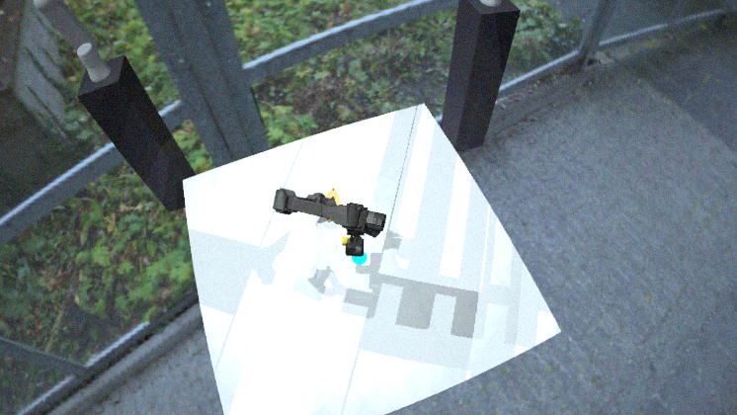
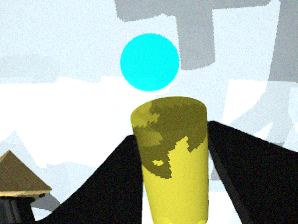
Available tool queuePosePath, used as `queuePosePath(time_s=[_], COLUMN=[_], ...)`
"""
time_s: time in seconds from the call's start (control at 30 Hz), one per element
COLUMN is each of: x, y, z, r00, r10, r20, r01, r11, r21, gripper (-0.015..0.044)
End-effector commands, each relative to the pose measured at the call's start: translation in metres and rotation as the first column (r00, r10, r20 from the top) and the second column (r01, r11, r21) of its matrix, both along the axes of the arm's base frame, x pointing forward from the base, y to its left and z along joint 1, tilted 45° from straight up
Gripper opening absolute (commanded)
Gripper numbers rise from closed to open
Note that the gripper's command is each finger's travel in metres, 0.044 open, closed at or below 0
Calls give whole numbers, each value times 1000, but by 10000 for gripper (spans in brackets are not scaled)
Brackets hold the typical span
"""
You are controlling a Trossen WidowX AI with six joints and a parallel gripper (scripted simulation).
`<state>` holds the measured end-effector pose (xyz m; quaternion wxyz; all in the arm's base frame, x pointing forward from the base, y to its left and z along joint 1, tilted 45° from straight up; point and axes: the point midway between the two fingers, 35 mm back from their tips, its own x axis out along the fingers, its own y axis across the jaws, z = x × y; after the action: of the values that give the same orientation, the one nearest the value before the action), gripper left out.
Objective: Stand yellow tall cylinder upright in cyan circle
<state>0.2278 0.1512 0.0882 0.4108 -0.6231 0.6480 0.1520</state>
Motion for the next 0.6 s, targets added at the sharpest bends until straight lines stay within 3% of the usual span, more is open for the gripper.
queuePosePath(time_s=[0.0,0.57], x=[-1,-5], y=[0,-9], z=[-1,-7], r00=[1000,997], r10=[1,-38], r20=[-15,-67], r01=[0,46], r11=[1000,991], r21=[14,123], gripper=[105,105])
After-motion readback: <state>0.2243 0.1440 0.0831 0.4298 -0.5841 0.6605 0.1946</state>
